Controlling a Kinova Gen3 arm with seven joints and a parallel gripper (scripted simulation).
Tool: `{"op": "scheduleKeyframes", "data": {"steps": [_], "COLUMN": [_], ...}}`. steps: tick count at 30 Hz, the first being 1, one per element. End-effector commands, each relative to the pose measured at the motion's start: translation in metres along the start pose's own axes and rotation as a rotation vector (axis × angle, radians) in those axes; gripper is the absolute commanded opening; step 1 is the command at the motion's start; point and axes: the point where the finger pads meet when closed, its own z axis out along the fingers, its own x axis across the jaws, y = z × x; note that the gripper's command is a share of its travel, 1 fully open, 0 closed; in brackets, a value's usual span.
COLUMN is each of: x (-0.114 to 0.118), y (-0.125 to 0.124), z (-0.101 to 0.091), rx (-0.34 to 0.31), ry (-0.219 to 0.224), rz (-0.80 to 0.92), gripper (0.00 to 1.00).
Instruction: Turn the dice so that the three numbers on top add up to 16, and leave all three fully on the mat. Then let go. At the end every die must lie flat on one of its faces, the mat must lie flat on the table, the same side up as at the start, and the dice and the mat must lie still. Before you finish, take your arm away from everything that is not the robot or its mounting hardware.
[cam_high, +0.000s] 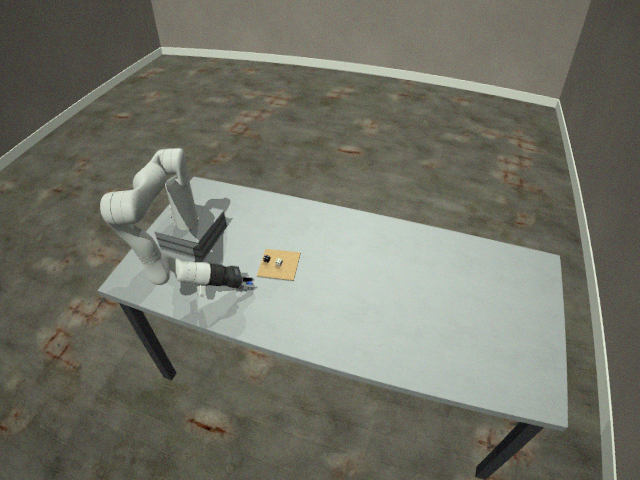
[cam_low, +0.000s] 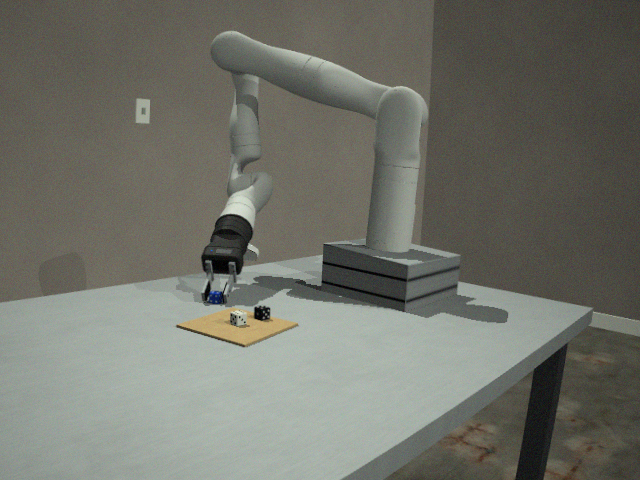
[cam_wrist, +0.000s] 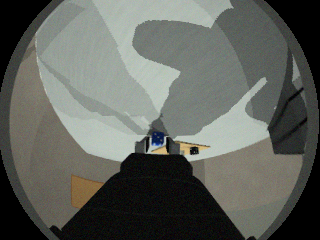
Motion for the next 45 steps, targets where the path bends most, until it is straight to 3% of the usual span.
{"op": "scheduleKeyframes", "data": {"steps": [1,17,28,45], "x": [-0.001,-0.001,-0.001,-0.001], "y": [0.000,0.000,0.002,0.050], "z": [-0.003,-0.047,-0.051,-0.076], "rx": [0.000,0.000,0.000,0.000], "ry": [-0.002,-0.002,-0.002,-0.002], "rz": [-0.001,-0.001,-0.001,-0.001], "gripper": [0.70,0.70,0.70,0.70]}}
